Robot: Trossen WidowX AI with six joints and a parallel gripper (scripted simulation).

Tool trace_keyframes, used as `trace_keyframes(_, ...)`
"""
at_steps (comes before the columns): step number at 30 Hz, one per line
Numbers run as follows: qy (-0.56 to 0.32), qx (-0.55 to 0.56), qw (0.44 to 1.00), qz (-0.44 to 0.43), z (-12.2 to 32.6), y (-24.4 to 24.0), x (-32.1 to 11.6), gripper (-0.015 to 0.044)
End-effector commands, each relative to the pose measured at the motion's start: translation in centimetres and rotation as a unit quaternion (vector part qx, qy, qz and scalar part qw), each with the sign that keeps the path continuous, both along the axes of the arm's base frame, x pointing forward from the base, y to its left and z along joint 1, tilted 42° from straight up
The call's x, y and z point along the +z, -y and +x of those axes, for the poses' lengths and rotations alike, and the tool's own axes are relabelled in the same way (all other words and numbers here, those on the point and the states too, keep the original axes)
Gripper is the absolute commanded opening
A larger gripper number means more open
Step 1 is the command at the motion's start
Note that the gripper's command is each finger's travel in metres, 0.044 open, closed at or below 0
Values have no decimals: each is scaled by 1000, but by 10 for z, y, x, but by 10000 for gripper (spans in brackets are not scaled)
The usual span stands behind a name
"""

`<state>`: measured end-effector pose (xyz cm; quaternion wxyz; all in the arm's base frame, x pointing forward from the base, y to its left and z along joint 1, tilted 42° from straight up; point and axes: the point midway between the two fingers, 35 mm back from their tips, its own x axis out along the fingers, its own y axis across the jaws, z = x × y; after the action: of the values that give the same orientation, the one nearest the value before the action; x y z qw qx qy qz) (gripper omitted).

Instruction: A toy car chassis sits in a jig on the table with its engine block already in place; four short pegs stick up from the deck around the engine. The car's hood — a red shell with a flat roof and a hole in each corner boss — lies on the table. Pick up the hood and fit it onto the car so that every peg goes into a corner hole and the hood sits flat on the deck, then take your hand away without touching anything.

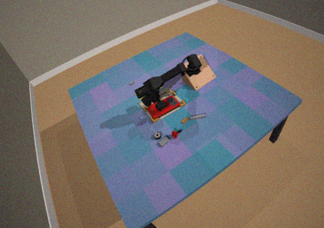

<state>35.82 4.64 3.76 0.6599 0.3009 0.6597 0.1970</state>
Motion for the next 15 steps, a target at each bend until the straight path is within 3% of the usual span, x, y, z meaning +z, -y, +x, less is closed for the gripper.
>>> trace_keyframes(1, 0, 0, 1000, 0, 0, 0, 0, 341)
trace_keyframes(5, 0, 0, 1000, 0, 0, 0, 0, 440)
trace_keyframes(15, 0, 0, 1000, 1, -3, 46, 51, 440)
